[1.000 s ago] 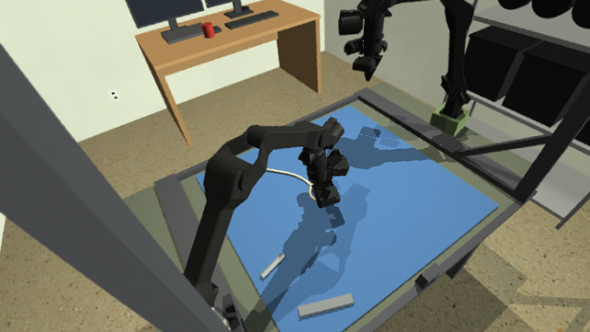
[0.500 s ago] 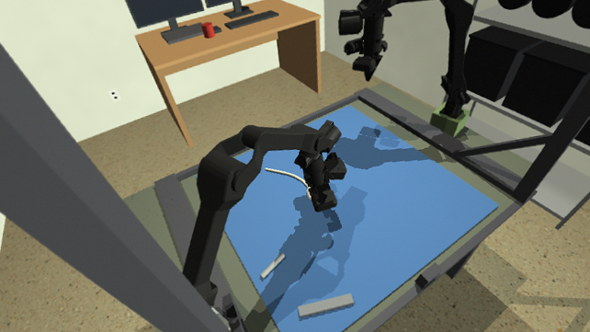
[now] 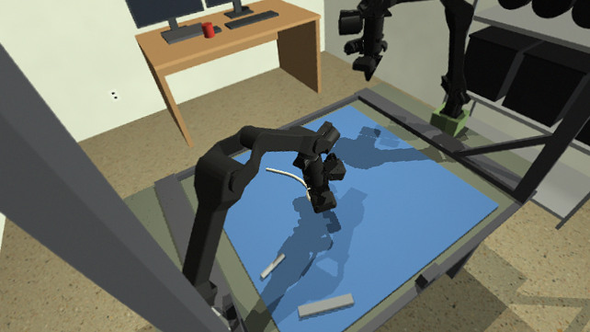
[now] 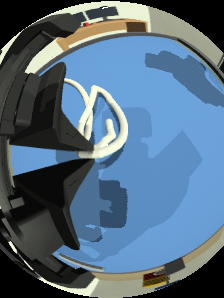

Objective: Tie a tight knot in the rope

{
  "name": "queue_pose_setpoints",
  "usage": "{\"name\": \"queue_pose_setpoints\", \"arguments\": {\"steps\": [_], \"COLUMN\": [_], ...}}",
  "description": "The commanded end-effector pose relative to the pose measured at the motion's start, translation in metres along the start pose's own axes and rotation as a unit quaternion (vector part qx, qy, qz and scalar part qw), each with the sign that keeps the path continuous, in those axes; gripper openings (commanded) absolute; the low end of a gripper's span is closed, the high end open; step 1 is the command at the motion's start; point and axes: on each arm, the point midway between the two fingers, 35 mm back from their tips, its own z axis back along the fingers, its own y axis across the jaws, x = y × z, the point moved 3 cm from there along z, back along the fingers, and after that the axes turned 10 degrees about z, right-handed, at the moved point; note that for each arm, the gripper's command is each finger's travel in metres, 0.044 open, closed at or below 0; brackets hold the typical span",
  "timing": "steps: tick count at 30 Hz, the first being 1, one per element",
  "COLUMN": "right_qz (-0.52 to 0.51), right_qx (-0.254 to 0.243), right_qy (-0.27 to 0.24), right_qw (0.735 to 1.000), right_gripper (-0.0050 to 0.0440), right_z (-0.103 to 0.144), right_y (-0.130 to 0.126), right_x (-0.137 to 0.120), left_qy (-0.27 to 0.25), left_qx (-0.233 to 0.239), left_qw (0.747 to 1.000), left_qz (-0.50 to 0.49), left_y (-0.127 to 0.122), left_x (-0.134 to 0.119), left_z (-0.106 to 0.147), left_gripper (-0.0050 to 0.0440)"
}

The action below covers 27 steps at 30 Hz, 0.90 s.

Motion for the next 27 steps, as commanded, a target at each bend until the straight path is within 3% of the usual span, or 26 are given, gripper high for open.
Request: {"name": "queue_pose_setpoints", "arguments": {"steps": [1,19,20,22,26,27], "right_qz": [0.001,0.001,0.001,0.001,0.001,0.001], "right_qx": [0.002,0.002,0.002,0.002,0.002,0.002], "right_qy": [-0.012,-0.012,-0.012,-0.012,-0.012,-0.012], "right_qw": [1.0,1.0,1.0,1.0,1.0,1.0], "right_gripper": [0.0085,0.0085,0.0085,0.0085,0.0085,0.0085], "right_z": [0.0077,0.0077,0.0077,0.0077,0.0077,0.0077], "right_y": [-0.001,-0.001,-0.001,-0.001,-0.001,-0.001], "right_x": [-0.0017,-0.0017,-0.0017,-0.0017,-0.0017,-0.0017], "left_qy": [-0.006,-0.006,-0.006,-0.006,-0.006,-0.006], "left_qx": [0.0,0.0,0.0,0.0,0.0,0.0], "left_qw": [1.0,1.0,1.0,1.0,1.0,1.0], "left_qz": [0.001,0.001,0.001,0.001,0.001,0.001], "left_y": [-0.0009,-0.0016,-0.0016,-0.0016,-0.0016,-0.0016], "left_x": [-0.0006,-0.0018,-0.0018,-0.0018,-0.0018,-0.0017], "left_z": [-0.0072,-0.0142,-0.0142,-0.0142,-0.0142,-0.0136], "left_gripper": [0.0035,0.0035,0.0059,0.0059,0.0155,0.0131]}}
